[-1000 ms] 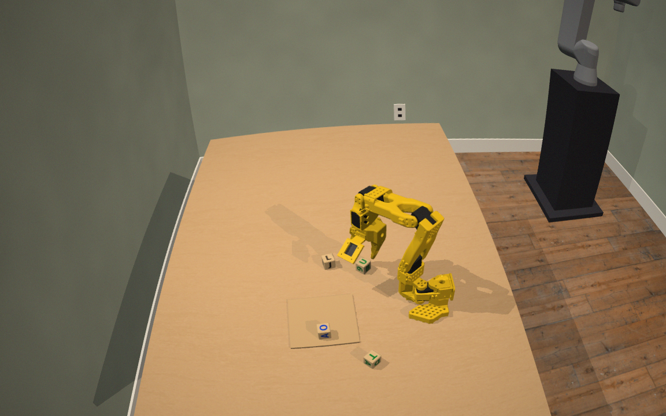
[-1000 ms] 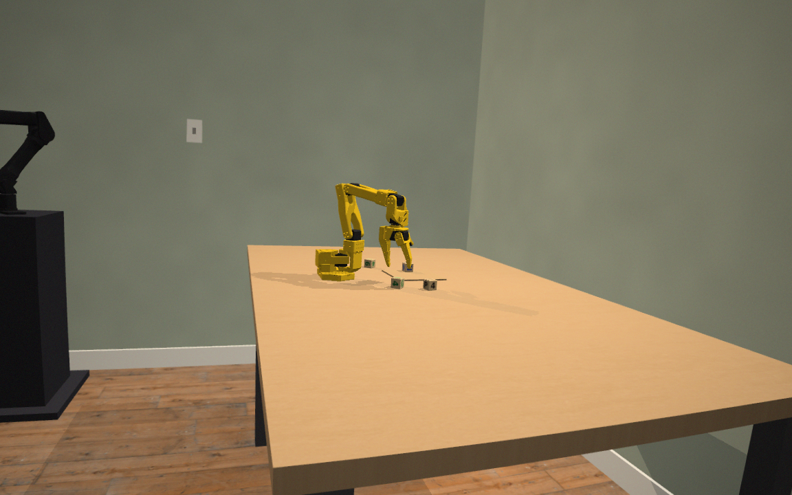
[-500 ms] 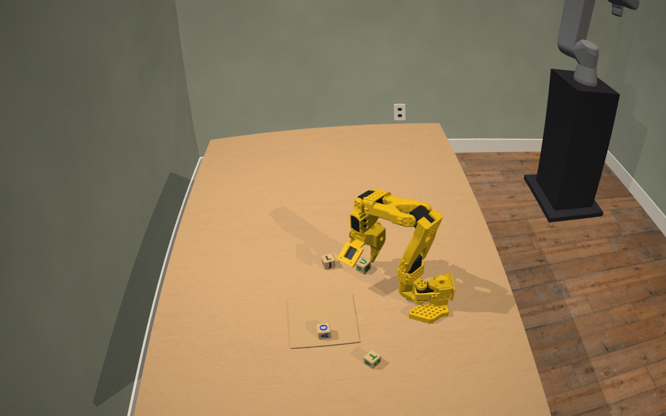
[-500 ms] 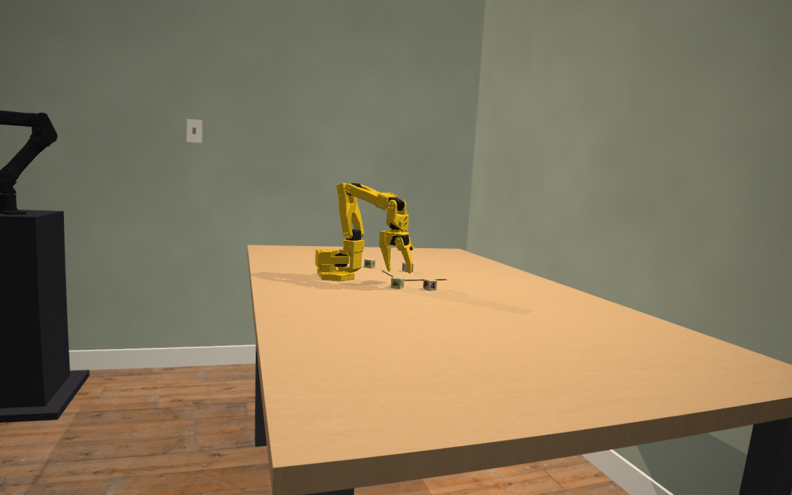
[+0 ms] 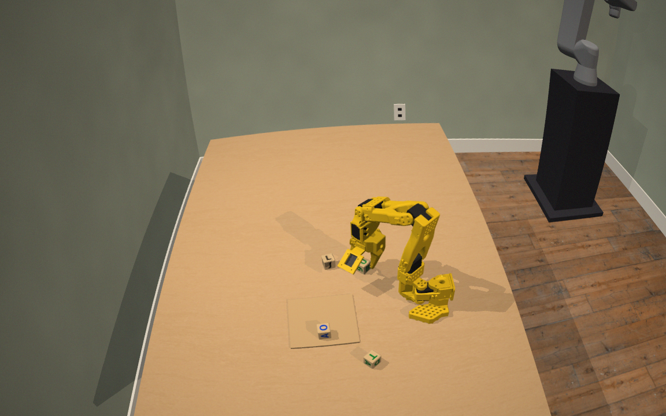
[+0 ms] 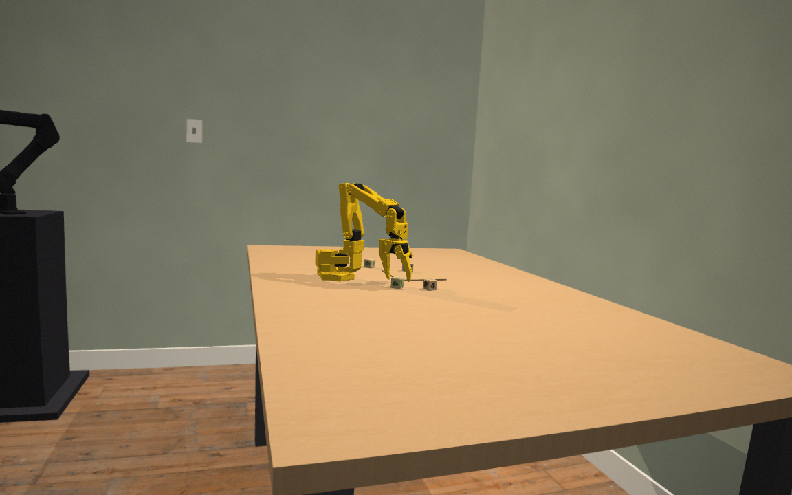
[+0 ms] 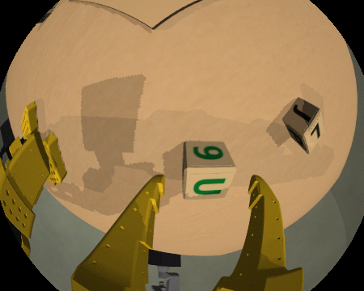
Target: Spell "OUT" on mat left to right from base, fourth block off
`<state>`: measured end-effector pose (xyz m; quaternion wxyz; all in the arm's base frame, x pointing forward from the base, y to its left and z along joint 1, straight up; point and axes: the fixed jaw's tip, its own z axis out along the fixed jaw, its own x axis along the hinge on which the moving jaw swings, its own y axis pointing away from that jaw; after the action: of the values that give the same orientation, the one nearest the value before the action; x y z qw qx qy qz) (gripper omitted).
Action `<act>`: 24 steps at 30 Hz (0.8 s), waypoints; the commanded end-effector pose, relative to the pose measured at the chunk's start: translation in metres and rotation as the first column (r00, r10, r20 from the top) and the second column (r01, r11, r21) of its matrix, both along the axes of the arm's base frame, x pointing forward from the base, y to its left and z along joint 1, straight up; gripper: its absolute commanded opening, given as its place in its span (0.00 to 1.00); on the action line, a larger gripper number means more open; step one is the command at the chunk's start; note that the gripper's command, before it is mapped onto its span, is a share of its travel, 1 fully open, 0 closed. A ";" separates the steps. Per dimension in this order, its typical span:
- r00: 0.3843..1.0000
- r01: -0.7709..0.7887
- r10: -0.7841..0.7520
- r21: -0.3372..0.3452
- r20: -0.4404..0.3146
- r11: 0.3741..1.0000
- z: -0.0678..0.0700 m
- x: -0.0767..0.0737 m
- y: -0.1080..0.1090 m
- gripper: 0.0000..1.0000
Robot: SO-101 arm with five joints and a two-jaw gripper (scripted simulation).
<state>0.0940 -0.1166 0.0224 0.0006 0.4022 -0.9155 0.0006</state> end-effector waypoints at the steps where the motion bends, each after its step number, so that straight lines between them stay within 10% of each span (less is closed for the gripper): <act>1: 0.999 0.001 0.000 -0.041 0.035 0.999 0.002 0.004 -0.006 0.32; 24: 0.999 0.001 0.000 -0.041 0.035 0.999 -0.002 0.005 -0.006 0.30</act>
<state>0.0934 -0.1158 0.0144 0.0008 0.4022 -0.9155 -0.0003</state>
